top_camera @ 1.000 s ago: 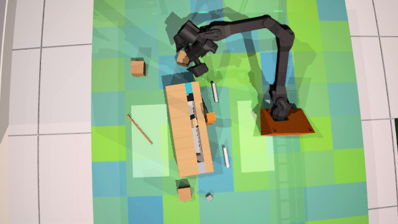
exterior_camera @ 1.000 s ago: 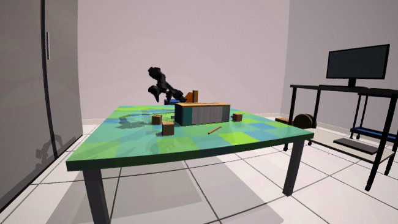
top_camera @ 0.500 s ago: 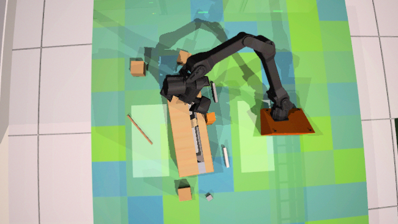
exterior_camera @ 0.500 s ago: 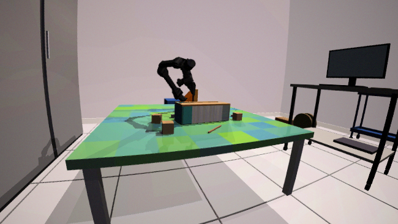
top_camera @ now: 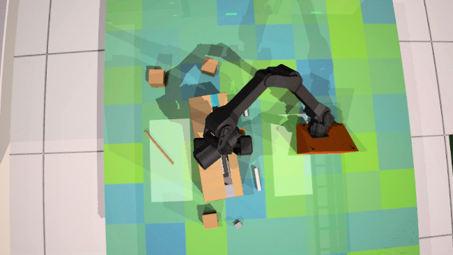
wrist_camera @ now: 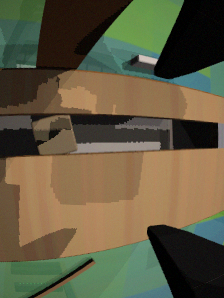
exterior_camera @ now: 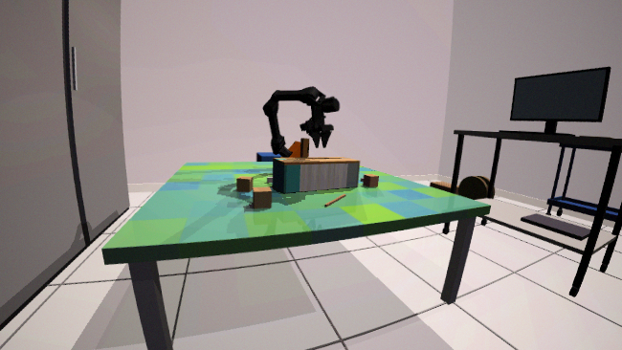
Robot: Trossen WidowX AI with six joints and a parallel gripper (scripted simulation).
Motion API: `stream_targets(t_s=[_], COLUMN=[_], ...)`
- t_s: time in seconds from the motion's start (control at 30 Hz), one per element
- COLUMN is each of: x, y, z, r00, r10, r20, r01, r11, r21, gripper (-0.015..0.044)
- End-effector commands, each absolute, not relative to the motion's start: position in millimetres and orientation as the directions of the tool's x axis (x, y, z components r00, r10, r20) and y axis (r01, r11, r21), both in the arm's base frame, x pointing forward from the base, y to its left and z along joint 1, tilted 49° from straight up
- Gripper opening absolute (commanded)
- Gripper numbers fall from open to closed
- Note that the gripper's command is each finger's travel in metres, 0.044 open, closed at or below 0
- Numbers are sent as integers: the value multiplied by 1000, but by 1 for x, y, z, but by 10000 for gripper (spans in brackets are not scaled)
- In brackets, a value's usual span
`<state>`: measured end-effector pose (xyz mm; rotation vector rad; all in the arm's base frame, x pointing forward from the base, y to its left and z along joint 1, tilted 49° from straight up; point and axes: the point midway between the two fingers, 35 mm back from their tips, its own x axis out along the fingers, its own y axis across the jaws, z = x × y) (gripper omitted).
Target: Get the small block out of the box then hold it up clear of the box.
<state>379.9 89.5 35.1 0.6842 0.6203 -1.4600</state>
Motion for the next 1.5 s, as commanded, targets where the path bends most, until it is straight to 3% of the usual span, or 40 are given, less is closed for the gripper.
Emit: stream_targets(t_s=[0.0, 1.47], x=[366, 378], y=[90, 50], z=[10, 53], r00=[-61, -64], r10=[-747, -750], r20=[-662, -658], r01=[996, 996], r11=[-4, -3], r21=[-87, -94], gripper=[400, 400])
